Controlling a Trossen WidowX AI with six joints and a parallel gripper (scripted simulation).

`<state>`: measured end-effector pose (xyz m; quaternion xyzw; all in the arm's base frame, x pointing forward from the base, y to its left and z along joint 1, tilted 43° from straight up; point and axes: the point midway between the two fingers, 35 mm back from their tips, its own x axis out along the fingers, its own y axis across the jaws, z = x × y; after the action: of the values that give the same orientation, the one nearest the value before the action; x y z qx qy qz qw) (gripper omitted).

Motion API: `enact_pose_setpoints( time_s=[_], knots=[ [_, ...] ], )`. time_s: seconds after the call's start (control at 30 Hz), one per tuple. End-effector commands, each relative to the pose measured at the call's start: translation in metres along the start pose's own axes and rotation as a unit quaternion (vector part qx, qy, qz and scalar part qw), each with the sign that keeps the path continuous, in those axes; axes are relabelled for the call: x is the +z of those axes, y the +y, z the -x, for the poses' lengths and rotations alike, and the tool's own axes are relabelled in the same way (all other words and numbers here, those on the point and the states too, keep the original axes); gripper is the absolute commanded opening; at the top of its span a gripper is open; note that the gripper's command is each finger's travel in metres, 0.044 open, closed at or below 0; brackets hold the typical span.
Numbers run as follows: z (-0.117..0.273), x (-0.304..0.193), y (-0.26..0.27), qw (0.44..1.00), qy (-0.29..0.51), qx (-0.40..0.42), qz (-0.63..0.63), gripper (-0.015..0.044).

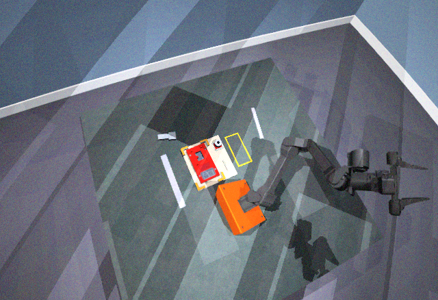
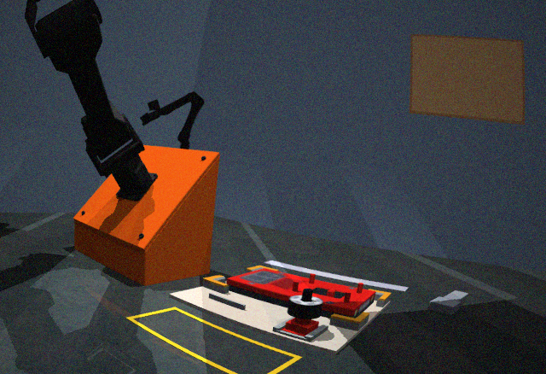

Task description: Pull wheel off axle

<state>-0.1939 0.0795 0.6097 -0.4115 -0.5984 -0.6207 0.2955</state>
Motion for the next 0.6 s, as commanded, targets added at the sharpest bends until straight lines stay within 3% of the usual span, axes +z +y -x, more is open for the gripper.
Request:
enact_pose_setpoints(
  time_s=[0.0,0.1,0.57],
  knots=[
    [0.0,0.001,-0.001,1.0,-0.001,-0.001,0.001,0.0374],
    [0.0,0.014,-0.01,1.0,-0.023,-0.018,0.012,0.03],
    [0.043,0.179,-0.072,0.94,-0.27,-0.165,0.129,0.03]
  ],
)
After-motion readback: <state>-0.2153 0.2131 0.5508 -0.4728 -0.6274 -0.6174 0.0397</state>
